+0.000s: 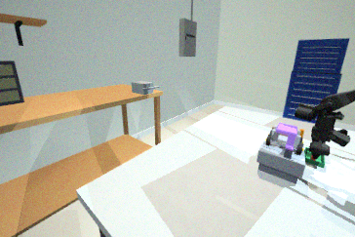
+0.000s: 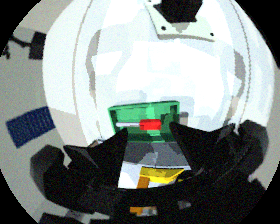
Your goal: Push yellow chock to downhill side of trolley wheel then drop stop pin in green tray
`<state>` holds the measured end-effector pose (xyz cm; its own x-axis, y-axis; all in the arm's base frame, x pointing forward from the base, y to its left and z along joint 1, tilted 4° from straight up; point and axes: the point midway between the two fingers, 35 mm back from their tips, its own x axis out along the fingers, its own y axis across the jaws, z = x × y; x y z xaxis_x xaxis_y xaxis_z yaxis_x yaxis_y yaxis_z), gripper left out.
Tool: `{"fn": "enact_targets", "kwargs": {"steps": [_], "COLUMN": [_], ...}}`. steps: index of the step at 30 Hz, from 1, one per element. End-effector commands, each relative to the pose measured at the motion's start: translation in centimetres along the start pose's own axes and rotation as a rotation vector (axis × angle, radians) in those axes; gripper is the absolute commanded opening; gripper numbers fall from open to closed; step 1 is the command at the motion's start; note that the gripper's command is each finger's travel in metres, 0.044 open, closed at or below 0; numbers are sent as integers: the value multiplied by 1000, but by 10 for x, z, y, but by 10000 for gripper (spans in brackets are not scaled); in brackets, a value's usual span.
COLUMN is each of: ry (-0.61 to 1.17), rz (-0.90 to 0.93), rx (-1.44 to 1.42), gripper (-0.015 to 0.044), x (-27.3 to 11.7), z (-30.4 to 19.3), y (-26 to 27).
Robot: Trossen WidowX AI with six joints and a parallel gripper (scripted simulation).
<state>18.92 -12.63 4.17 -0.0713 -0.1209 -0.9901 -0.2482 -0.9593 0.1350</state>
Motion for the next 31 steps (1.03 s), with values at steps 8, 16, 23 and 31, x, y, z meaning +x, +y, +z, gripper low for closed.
{"fn": "enact_targets", "kwargs": {"steps": [8, 16, 23, 31], "ry": [1, 1, 1, 1], "rz": [1, 2, 2, 2], "rx": [3, 3, 3, 3], "gripper": [366, 440, 440, 440], "x": [-27, -48, -71, -88], "z": [1, 0, 0, 0], "y": [4, 8, 12, 15]}}
